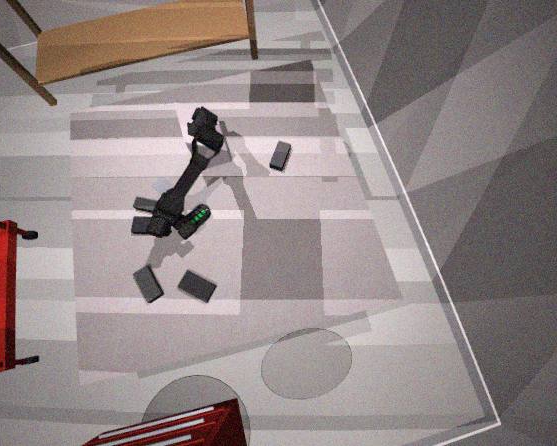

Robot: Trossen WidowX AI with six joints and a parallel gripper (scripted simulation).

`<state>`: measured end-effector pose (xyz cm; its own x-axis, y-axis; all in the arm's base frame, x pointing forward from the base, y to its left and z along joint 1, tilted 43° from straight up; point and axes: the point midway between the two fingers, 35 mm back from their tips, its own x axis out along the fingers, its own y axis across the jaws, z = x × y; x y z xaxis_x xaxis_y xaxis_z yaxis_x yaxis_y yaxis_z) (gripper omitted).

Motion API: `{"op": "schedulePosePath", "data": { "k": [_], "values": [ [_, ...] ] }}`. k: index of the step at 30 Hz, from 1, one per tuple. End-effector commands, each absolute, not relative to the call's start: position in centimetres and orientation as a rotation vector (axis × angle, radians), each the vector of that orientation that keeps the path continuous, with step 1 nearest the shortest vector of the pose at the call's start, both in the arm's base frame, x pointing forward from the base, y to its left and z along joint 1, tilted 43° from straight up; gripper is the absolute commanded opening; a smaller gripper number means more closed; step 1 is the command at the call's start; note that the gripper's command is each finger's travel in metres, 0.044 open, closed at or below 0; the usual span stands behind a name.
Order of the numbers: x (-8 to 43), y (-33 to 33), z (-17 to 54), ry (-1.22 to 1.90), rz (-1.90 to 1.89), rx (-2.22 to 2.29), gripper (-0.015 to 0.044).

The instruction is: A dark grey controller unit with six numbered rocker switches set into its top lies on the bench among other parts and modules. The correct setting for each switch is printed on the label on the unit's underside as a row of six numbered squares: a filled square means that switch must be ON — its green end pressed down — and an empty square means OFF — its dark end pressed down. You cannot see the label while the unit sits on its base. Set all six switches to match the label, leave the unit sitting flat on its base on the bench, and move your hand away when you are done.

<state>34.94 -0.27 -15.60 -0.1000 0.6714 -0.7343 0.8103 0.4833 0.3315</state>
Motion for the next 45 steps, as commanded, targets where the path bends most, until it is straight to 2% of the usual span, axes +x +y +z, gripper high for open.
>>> {"op": "schedulePosePath", "data": {
  "k": [1, 29, 41, 45],
  "values": [
    [35.0, -0.1, -15.9, 1.835, -0.187, 1.229, 0.0],
    [34.6, 2.8, -19.0, 1.836, -0.185, 1.23, 0.0],
    [34.6, 2.8, -19.0, 1.836, -0.185, 1.23, 0.0],
    [35.0, 0.5, -16.5, 1.835, -0.186, 1.227, 0.0]
  ]
}}
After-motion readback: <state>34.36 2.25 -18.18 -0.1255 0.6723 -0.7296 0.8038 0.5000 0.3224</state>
